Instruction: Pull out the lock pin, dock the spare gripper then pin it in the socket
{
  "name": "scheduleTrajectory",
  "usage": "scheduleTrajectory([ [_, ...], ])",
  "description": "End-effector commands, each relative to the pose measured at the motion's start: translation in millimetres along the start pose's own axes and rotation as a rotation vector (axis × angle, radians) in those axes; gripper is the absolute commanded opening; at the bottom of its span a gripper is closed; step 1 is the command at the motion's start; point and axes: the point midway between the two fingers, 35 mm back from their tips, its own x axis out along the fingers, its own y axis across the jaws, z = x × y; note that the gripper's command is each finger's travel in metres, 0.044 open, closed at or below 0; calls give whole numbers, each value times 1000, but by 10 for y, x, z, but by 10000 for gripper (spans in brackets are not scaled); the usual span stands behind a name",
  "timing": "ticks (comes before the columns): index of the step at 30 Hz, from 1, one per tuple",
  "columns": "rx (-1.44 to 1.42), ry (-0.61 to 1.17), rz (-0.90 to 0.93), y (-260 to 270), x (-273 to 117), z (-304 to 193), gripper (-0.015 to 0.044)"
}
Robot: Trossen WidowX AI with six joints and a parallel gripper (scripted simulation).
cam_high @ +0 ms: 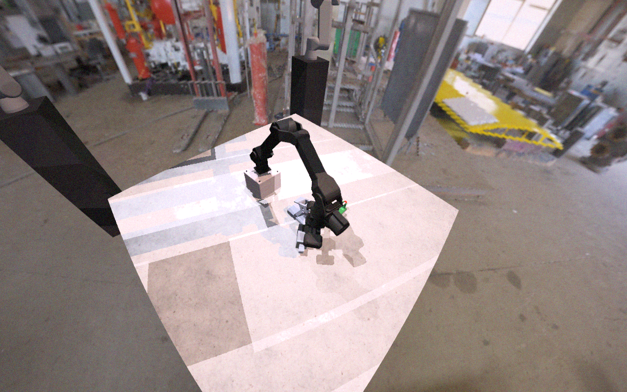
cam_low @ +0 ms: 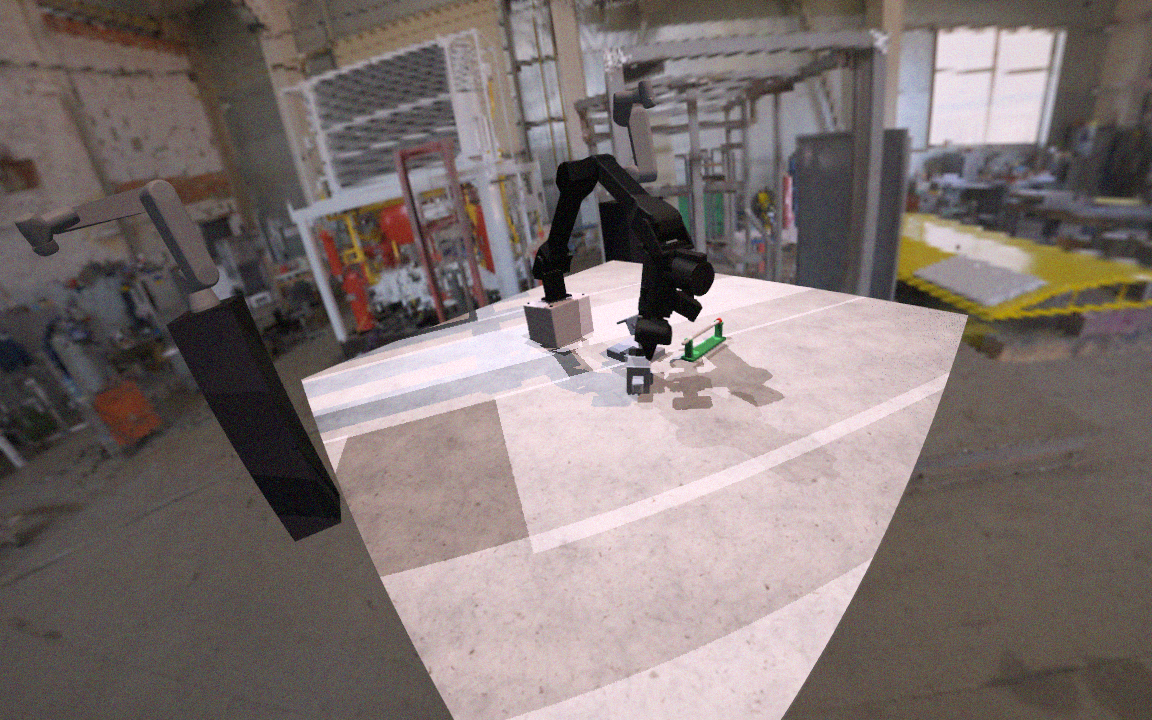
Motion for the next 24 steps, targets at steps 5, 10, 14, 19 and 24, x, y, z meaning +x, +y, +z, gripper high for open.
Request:
scheduleTrajectory([
  [5, 3, -1, 6, 5, 25, 43, 0],
  [10, 3, -1, 6, 5, 23, 58, 0],
  [14, 3, -1, 6, 5, 22, 69, 0],
  [19, 3, -1, 6, 5, 22, 80, 0],
  [24, 3, -1, 6, 5, 21, 90, 0],
])
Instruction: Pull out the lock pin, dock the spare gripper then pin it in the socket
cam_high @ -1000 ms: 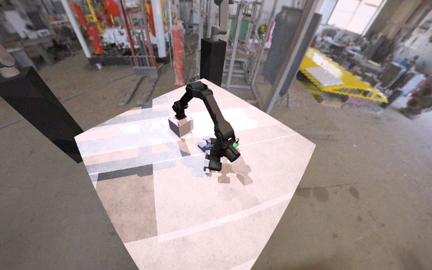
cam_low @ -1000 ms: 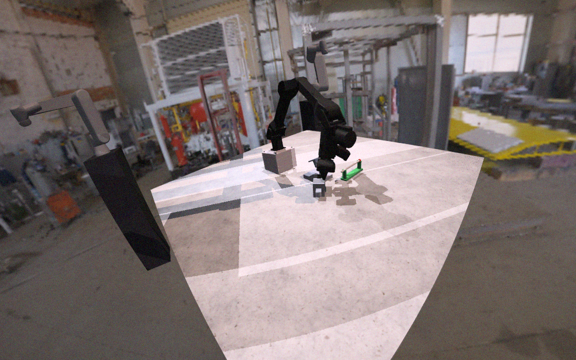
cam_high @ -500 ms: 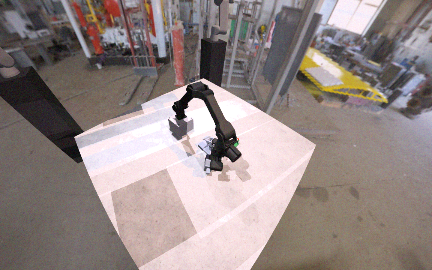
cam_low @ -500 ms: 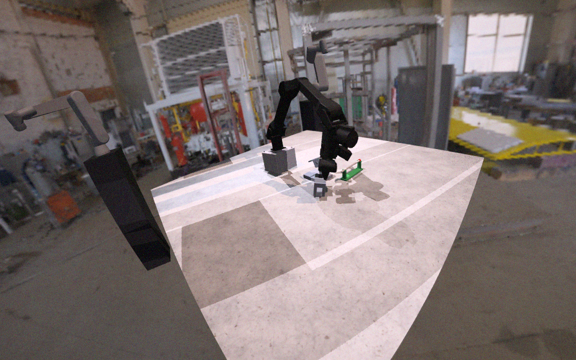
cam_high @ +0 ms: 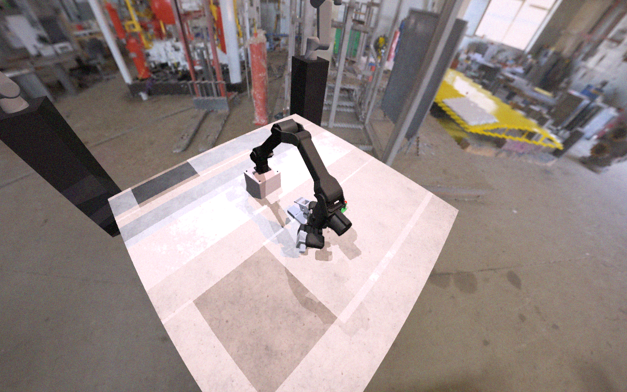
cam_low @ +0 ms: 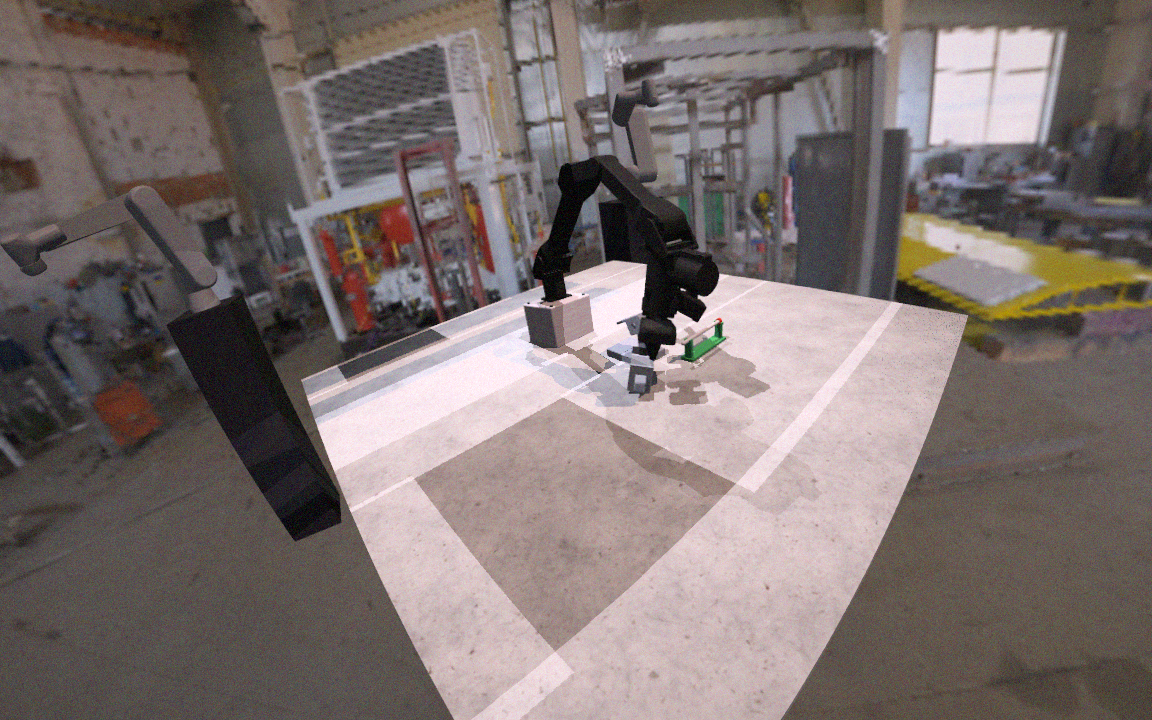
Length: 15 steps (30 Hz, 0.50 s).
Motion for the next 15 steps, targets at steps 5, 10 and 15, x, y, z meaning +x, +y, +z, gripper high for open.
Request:
scheduleTrajectory([
  [5, 4, -2, 7, 6, 27, 31, 0],
  [10, 4, -2, 7, 6, 27, 42, 0],
  [15, 4, -2, 7, 6, 27, 54, 0],
])
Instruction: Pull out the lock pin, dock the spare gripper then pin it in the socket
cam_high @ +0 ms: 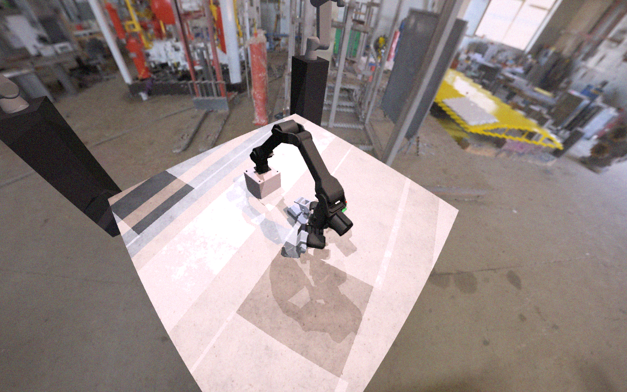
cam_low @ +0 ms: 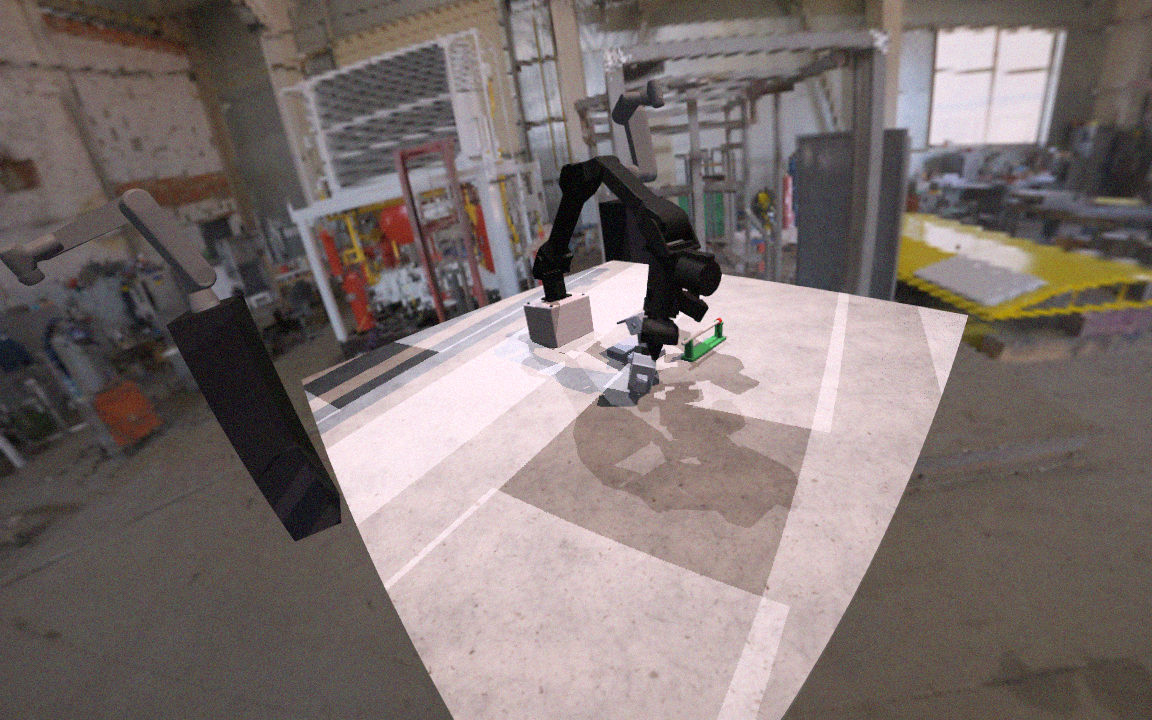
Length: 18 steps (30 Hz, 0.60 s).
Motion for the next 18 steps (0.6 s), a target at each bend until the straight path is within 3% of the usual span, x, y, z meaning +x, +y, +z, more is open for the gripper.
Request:
scheduleTrajectory([
  [1, 4, 1, 7, 6, 30, 18, 0],
  [18, 4, 0, 7, 6, 34, 60, 0],
])
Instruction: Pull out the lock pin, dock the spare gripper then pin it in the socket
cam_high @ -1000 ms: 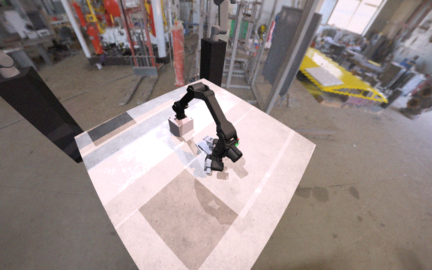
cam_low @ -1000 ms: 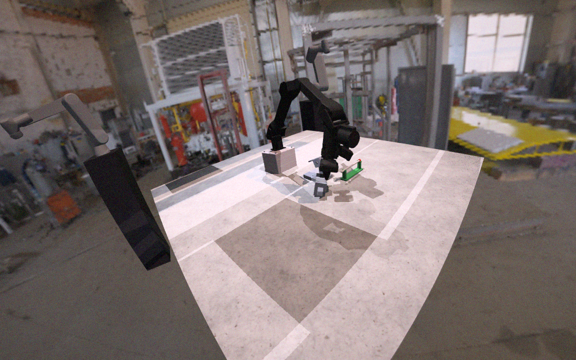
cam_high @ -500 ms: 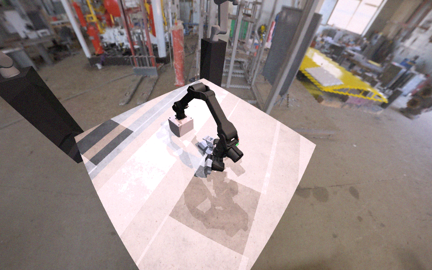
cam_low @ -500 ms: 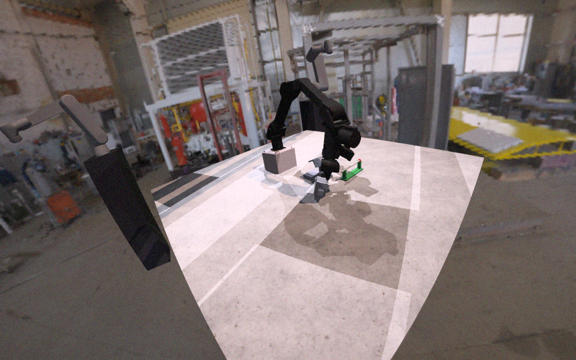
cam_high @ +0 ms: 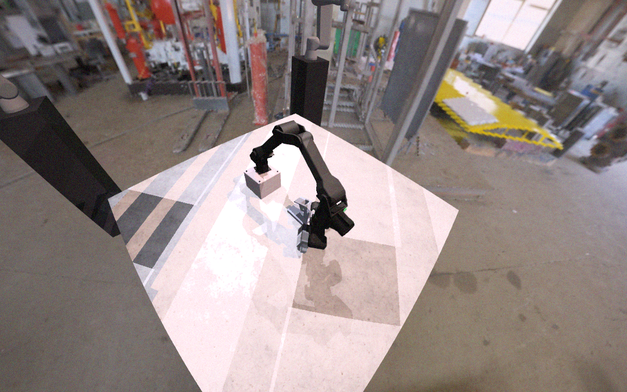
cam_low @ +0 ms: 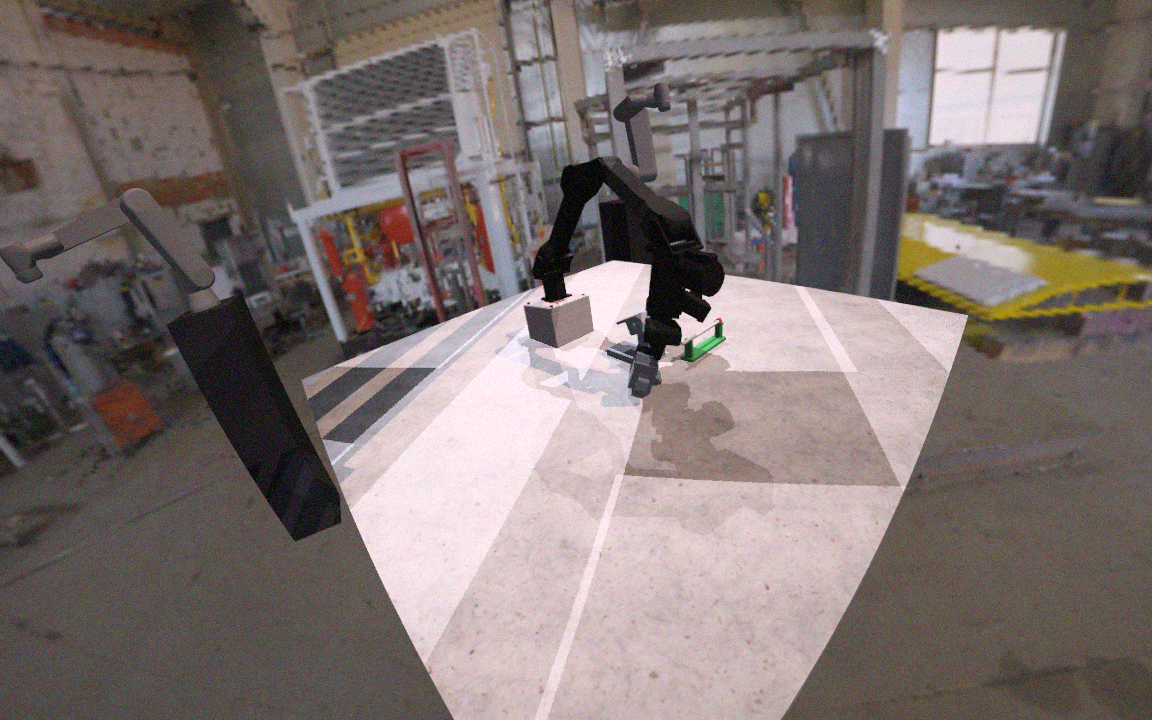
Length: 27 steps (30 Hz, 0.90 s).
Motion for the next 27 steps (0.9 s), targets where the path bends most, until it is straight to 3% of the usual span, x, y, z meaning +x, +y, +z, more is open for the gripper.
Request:
scheduleTrajectory([
  [1, 4, 3, 7, 7, 33, 13, 0],
  [27, 4, 2, 7, 7, 47, 81, 0],
])
